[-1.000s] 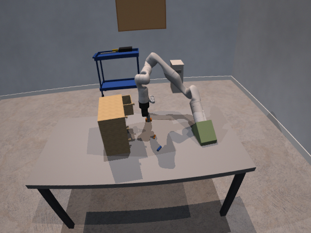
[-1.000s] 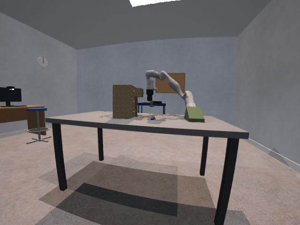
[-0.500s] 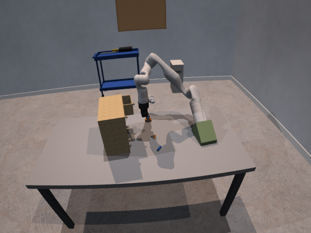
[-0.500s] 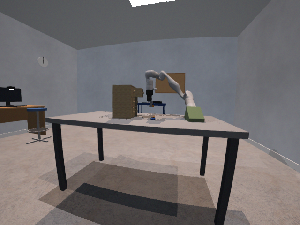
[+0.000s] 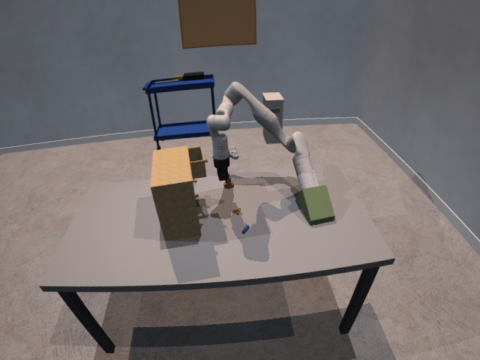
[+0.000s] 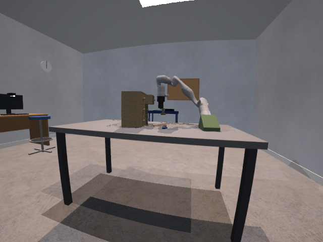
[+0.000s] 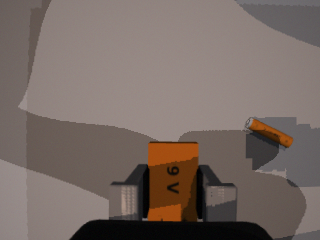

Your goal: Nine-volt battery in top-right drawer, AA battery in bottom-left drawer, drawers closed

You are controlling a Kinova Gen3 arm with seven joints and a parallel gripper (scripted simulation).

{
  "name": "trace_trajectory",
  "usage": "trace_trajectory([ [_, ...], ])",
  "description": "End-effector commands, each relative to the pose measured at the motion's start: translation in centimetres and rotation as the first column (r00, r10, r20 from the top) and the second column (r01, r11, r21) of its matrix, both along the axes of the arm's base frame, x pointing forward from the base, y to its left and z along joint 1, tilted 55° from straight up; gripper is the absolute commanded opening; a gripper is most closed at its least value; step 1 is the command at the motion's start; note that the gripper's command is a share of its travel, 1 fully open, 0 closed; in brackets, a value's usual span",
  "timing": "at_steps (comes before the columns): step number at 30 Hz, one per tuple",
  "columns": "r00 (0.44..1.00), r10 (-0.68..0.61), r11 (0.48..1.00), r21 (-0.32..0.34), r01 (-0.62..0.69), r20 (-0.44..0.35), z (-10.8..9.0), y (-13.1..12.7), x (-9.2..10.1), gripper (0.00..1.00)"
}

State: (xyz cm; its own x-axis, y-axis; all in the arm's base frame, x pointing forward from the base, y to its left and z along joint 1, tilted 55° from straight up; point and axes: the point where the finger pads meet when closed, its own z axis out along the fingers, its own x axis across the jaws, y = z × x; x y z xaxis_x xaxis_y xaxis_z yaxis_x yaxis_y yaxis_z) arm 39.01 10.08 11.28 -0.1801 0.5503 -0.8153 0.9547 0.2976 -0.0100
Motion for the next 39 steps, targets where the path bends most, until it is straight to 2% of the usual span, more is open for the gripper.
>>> trace_trajectory([
  [1, 1.000, 0.003, 1.000, 0.003, -0.003, 0.002, 0.2, 0.4, 0.0, 0.51],
  [9, 1.000, 0.003, 1.000, 0.003, -0.003, 0.002, 1.0, 1.4, -0.3, 0.51],
  [21, 1.000, 0.003, 1.000, 0.003, -0.003, 0.002, 3.7, 5.1, -1.5, 0.51],
  [23, 1.000, 0.003, 1.000, 0.003, -0.003, 0.002, 3.7, 5.1, -1.5, 0.51],
  [39, 1.000, 0.003, 1.000, 0.003, -0.003, 0.002, 8.3, 11.2, -3.3, 0.51],
])
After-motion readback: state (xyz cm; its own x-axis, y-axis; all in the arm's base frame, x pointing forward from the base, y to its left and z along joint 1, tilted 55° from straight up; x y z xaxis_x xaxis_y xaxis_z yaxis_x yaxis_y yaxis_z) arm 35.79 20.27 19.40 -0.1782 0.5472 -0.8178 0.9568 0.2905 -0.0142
